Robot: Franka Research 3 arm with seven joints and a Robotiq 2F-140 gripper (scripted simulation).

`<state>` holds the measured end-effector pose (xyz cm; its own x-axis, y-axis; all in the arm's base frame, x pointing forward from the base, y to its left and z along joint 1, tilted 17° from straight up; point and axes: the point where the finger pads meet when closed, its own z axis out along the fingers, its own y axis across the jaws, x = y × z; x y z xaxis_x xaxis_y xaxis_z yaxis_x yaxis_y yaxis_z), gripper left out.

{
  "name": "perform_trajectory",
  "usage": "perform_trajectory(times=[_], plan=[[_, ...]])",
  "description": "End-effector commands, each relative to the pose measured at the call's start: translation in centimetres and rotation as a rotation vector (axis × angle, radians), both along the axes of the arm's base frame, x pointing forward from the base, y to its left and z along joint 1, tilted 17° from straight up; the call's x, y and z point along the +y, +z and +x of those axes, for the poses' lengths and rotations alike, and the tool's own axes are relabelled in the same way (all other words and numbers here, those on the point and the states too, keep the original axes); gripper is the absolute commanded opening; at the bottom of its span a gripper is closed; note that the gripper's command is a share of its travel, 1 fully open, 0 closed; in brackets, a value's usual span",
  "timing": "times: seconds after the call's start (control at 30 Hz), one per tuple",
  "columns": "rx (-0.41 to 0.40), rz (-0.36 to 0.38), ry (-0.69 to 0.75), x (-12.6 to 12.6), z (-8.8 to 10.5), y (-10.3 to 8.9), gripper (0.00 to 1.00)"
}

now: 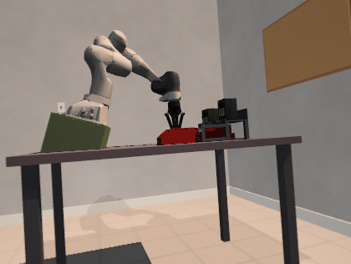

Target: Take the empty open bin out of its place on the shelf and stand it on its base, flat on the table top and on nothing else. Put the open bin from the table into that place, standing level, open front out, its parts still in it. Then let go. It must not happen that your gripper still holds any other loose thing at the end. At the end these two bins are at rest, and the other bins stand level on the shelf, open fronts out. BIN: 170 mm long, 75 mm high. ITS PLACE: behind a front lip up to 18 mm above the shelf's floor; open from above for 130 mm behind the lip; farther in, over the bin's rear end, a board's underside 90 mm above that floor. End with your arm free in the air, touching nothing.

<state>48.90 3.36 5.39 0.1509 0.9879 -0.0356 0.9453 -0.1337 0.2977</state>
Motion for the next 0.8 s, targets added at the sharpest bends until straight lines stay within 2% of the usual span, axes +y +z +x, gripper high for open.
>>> perform_trajectory(times=[0.0,0.77], plan=[[0.005,0.0,0.002,0.0,0.3,0.0,0.0],[0.005,0.0,0.002,-0.4,3.0,0.8,0.0]])
